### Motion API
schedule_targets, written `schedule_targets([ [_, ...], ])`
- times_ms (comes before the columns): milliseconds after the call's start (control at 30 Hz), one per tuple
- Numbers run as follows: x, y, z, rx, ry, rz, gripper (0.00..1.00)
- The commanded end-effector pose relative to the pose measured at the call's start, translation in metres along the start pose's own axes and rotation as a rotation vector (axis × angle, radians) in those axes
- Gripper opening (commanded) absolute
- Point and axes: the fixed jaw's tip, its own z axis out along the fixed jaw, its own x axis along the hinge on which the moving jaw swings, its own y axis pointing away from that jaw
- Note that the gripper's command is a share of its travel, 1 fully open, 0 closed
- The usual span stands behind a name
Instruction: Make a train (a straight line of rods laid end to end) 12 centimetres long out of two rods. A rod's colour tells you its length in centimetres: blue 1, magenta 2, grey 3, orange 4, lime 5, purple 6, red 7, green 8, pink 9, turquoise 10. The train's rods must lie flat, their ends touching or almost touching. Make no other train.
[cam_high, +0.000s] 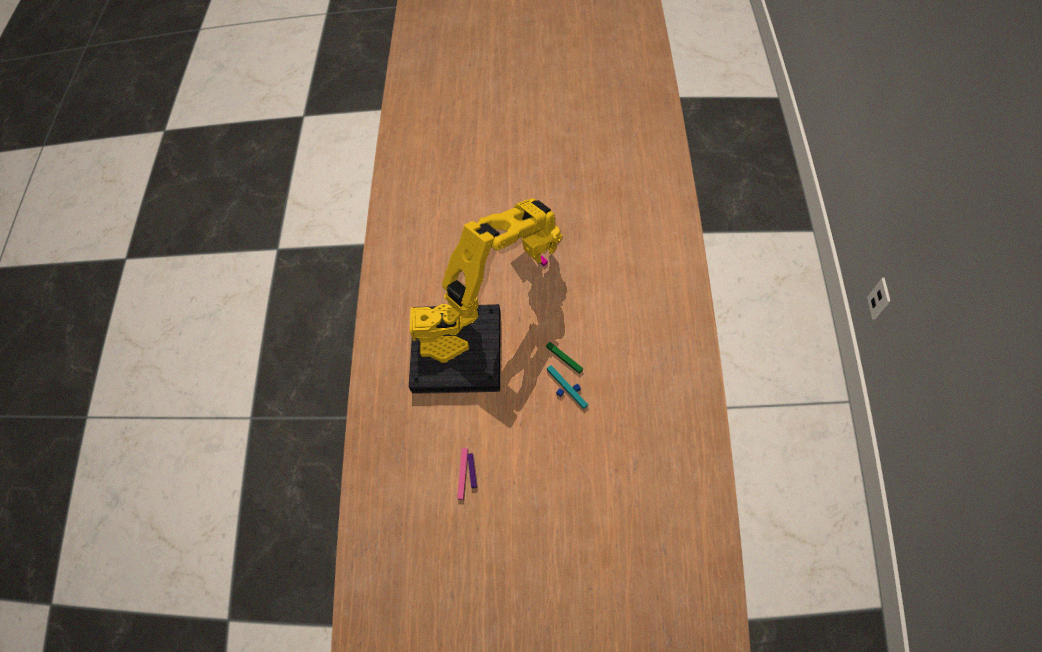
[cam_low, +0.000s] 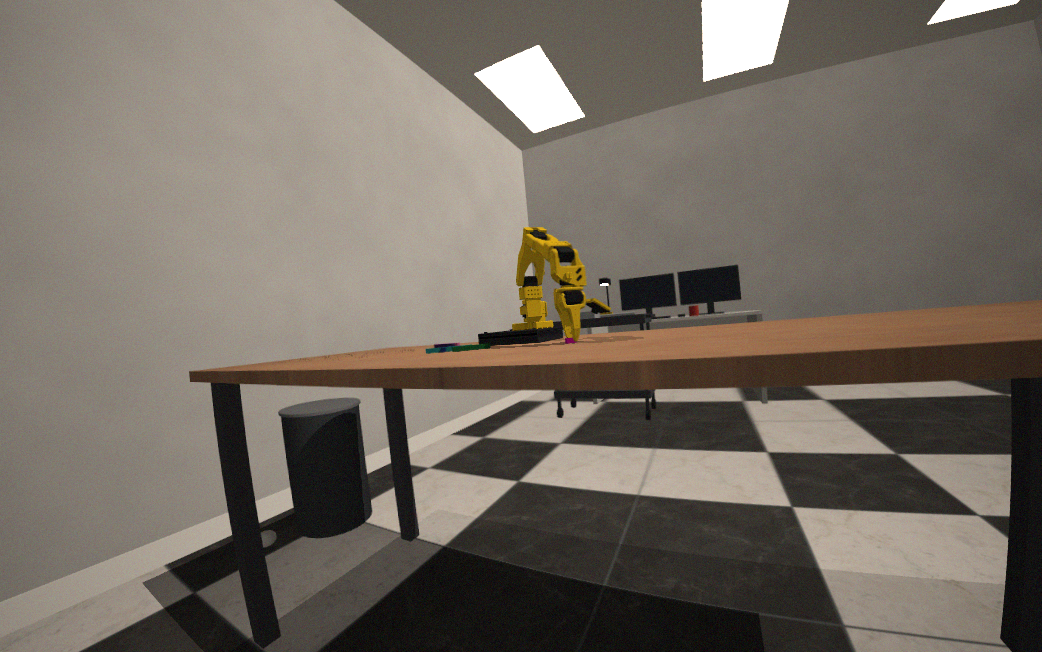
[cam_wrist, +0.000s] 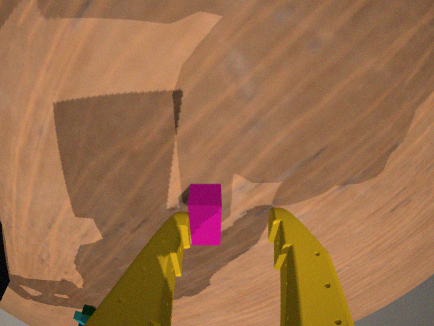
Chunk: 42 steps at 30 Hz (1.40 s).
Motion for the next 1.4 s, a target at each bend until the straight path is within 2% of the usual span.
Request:
schedule_targets([
  [0, -0.0015, 0.0036, 0.0046, -0.018, 0.000, 0.005, 0.17],
  [533, -0.0014, 0.0113, 0.0015, -0.018, 0.000, 0.005, 0.17],
  [1367, -0.0015, 0.0114, 0.0002, -0.018, 0.000, 0.005, 0.17],
])
